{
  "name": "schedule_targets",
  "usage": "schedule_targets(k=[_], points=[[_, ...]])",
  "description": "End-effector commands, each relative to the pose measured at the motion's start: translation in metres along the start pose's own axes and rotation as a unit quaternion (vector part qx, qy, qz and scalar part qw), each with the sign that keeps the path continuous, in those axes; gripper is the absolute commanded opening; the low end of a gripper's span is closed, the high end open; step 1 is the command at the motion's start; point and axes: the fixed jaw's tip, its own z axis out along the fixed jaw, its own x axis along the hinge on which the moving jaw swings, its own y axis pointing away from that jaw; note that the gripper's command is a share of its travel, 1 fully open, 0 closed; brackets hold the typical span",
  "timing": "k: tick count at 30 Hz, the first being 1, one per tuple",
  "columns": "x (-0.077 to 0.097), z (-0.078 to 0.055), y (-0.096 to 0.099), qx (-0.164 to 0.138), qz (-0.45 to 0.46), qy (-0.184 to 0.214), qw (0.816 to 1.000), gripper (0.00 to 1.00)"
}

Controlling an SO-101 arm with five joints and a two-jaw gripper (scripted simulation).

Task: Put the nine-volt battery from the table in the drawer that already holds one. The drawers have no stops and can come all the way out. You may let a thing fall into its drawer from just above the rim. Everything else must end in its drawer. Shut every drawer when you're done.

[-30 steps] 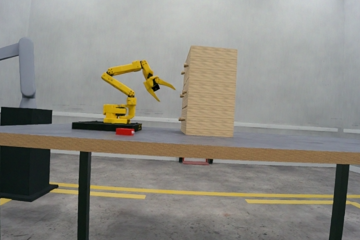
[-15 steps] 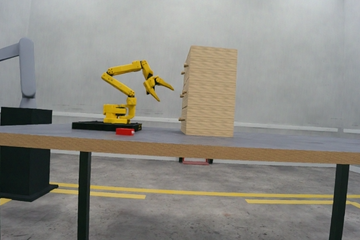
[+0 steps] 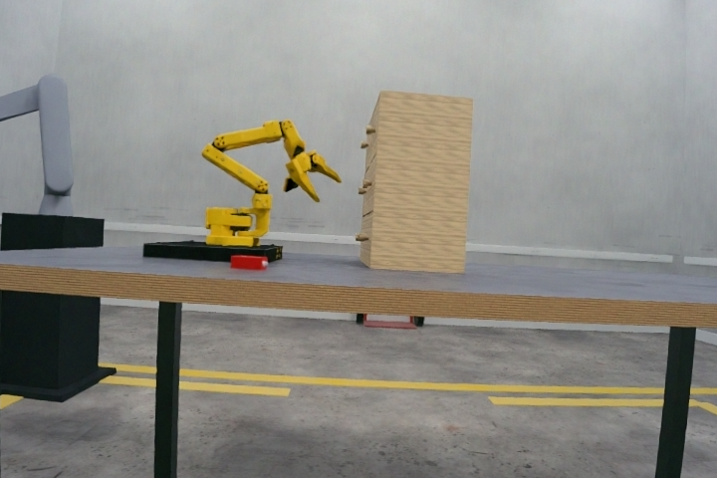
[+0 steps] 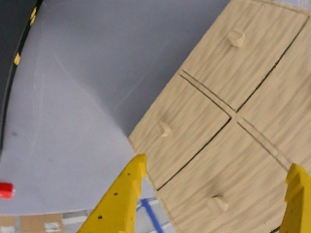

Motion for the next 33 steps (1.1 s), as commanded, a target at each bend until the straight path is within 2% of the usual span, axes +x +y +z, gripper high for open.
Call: schedule_targets(k=[1, 10, 22, 24, 33], points=[[-0.0025, 0.0009, 0.0019, -0.003, -0.054, -0.006, 0.999, 0.5], [-0.0019, 0.0009, 0.0012, -0.002, -0.141, -0.008, 0.99, 0.5], [-0.0012, 0.0009, -0.0005, 0.001, -0.288, -0.01, 0.957, 0.5], [-0.0012, 0.0009, -0.0005, 0.001, -0.288, -0.01, 0.957, 0.5], [-0.0009, 0.001, -0.0021, 0.003, -0.395, -0.011, 0.919, 0.5]])
